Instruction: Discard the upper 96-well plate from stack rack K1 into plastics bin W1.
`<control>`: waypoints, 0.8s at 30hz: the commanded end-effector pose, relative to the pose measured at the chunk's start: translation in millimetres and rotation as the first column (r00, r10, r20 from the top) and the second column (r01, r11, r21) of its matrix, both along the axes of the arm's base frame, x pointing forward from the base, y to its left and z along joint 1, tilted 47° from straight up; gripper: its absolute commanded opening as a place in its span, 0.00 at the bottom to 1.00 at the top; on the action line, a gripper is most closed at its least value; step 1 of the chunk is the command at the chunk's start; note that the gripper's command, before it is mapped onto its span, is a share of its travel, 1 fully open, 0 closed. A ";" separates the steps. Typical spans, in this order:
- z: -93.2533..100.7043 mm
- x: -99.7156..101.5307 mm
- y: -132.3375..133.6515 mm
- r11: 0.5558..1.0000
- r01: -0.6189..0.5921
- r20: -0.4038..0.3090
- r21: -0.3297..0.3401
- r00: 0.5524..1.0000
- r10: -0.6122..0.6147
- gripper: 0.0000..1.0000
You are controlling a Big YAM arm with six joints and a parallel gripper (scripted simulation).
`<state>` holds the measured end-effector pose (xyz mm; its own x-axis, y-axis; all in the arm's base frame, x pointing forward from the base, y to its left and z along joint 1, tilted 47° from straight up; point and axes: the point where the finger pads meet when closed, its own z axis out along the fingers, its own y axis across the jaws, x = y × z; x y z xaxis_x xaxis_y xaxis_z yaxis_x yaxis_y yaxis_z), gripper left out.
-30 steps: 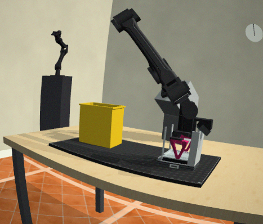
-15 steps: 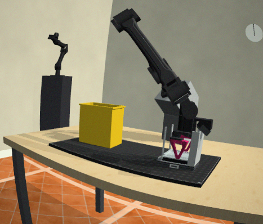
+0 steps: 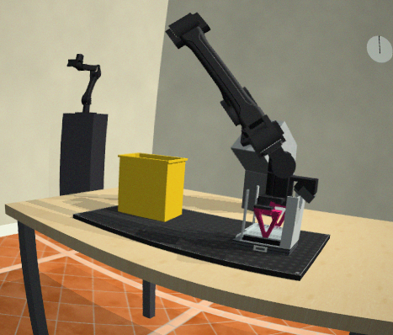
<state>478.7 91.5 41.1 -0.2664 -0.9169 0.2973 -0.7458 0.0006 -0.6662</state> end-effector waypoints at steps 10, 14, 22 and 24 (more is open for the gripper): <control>-1.9 10.5 -2.1 1.000 0.005 0.009 -0.002 1.000 -0.005 1.00; -1.7 10.7 -2.1 1.000 0.005 0.009 -0.003 1.000 -0.004 0.00; -1.6 10.8 -2.2 1.000 0.006 0.010 -0.002 1.000 -0.006 0.00; -1.6 10.8 -2.2 1.000 0.006 0.010 -0.002 1.000 -0.006 0.00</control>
